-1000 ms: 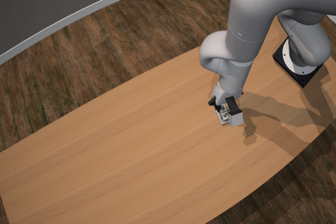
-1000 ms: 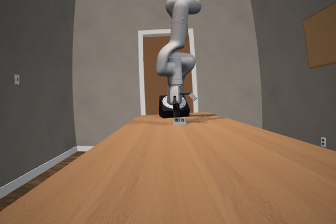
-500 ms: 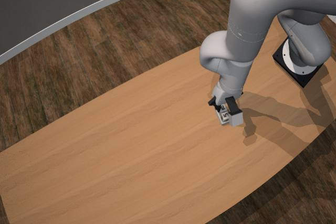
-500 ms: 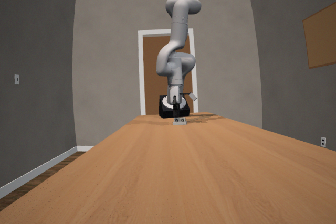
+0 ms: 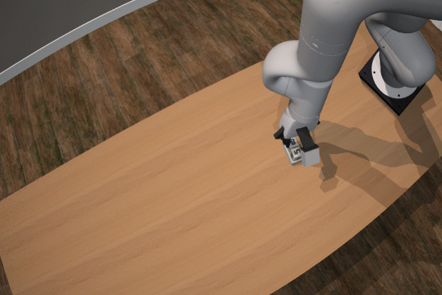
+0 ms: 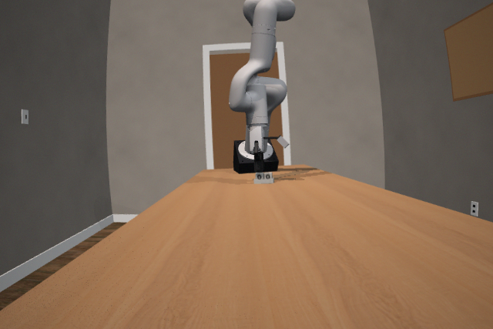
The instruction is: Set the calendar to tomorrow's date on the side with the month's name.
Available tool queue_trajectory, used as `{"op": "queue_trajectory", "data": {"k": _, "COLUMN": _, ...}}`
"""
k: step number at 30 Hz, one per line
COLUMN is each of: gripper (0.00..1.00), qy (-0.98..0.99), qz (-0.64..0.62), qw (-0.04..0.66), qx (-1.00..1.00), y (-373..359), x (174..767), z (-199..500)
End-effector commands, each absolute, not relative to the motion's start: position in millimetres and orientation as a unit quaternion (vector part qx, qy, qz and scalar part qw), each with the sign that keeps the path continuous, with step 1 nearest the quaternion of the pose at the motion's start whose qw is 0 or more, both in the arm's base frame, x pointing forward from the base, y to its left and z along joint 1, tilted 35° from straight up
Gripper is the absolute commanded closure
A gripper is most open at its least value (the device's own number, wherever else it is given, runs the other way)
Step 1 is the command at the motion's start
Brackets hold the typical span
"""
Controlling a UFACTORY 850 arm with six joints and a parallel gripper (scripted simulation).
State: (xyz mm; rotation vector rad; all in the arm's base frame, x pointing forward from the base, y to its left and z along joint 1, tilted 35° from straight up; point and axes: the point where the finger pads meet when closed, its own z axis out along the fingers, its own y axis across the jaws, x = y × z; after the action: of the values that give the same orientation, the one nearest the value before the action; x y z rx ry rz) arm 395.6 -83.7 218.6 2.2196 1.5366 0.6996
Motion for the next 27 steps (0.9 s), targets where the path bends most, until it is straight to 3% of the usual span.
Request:
{"op": "queue_trajectory", "data": {"k": 1, "gripper": 0.53, "qy": 0.542, "qz": 0.247, "qw": 0.176, "qx": 0.783, "y": -83.9, "x": 396.1, "z": 218.7}}
{"op": "queue_trajectory", "data": {"k": 27, "gripper": 0.53, "qy": 0.542, "qz": 0.247, "qw": 0.176, "qx": 0.783, "y": -84.1, "x": 410.7, "z": 198.1}}
